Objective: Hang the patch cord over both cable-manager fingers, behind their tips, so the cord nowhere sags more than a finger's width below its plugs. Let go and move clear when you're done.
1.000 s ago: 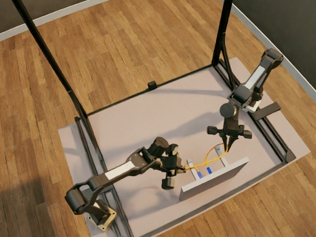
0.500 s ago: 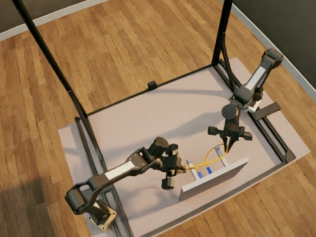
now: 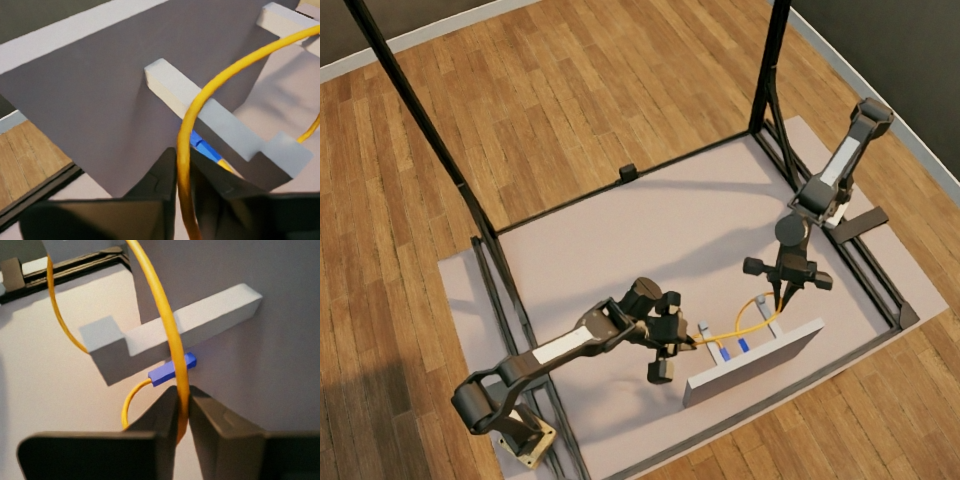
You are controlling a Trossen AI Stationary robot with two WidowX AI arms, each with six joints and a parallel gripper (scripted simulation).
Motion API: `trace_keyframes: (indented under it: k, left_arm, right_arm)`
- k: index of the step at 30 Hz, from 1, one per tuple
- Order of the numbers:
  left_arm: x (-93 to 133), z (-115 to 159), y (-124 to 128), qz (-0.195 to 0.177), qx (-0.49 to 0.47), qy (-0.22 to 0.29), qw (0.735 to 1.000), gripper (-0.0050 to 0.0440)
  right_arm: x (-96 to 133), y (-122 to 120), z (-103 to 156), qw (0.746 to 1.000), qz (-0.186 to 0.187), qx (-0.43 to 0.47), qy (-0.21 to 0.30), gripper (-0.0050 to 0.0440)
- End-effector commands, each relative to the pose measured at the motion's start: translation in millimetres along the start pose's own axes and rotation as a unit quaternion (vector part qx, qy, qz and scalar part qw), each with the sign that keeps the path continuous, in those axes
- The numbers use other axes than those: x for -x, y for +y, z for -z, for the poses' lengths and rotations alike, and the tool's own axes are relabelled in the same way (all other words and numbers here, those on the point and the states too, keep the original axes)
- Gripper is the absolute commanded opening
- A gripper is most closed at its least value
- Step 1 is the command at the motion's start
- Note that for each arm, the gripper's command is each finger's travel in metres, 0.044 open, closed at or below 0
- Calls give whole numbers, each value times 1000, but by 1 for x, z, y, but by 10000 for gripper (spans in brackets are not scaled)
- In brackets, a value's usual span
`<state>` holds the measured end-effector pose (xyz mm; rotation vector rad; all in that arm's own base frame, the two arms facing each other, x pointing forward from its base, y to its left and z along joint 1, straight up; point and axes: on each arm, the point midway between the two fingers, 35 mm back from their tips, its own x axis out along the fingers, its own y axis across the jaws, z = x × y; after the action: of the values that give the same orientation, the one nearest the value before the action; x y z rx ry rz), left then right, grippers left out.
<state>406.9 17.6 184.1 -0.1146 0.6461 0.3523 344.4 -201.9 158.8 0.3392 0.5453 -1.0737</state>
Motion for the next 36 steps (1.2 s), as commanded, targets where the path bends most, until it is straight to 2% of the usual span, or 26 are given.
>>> trace_keyframes:
  k: [1, 36]
  left_arm:
    - [6, -8, 3, 12, -3, -12, 1000, 25]
    - [-6, -2, 10, 90, -63, -12, 994, 25]
  right_arm:
    - [4, 1, -8, 1000, -5, -7, -8, 25]
    - [4, 1, -8, 1000, -5, -7, -8, 25]
